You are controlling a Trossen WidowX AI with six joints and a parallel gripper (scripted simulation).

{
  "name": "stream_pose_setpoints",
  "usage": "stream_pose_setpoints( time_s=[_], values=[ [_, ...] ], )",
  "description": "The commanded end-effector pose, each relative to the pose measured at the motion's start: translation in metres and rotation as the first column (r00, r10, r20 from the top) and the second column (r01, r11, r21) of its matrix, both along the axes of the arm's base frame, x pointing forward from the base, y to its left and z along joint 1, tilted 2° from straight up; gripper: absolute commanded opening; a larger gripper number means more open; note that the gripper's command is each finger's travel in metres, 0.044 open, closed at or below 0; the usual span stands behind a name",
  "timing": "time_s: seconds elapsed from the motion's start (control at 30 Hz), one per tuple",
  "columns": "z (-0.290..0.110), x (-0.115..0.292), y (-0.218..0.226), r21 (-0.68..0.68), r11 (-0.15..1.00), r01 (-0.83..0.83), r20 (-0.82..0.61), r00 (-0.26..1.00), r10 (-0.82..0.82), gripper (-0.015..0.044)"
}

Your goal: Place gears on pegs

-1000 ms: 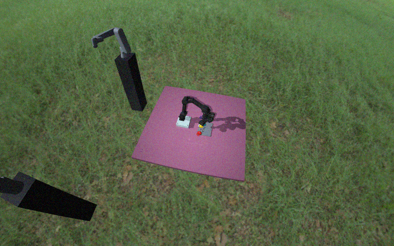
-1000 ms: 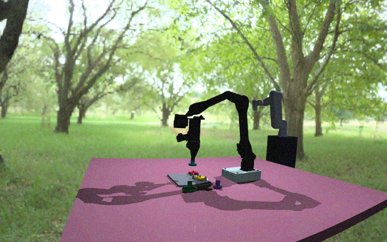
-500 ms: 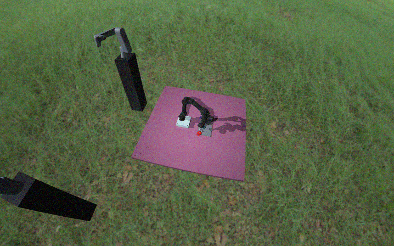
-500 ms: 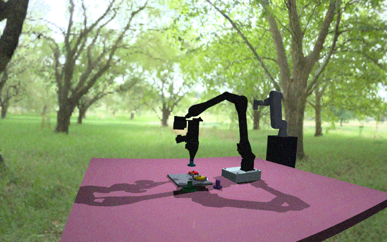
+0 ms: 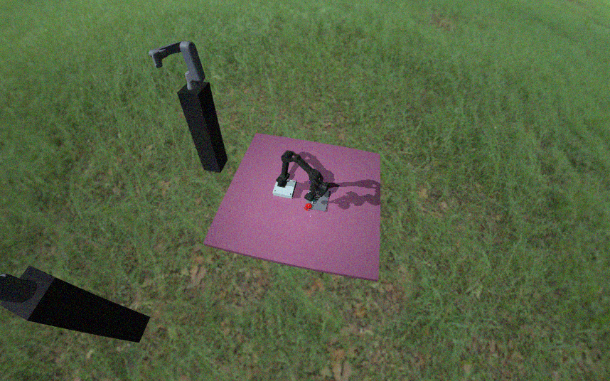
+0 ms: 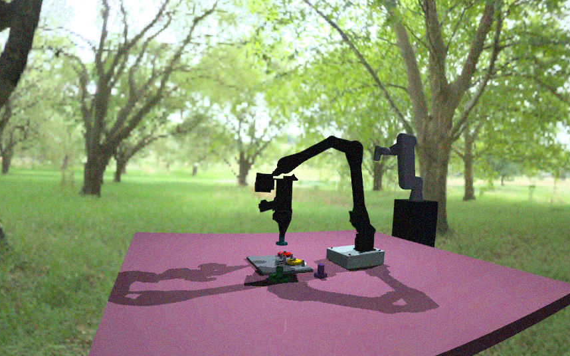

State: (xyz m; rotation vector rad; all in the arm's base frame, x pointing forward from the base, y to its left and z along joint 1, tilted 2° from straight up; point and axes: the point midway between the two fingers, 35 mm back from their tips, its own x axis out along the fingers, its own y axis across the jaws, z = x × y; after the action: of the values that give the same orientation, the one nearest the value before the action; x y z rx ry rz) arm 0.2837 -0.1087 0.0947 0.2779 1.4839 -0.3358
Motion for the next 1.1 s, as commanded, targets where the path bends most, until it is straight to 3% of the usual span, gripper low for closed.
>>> stream_pose_setpoints(
  time_s=[0.0,0.57,1.07],
  values=[
    [0.0,-0.002,0.0,0.006,1.0,-0.005,-0.005,1.0,0.005,0.0],
    [0.001,-0.002,0.0,0.006,1.0,-0.013,-0.005,1.0,0.013,0.0],
    [-0.019,-0.001,-0.002,-0.004,0.974,-0.226,-0.016,0.974,0.225,0.0]
  ],
)
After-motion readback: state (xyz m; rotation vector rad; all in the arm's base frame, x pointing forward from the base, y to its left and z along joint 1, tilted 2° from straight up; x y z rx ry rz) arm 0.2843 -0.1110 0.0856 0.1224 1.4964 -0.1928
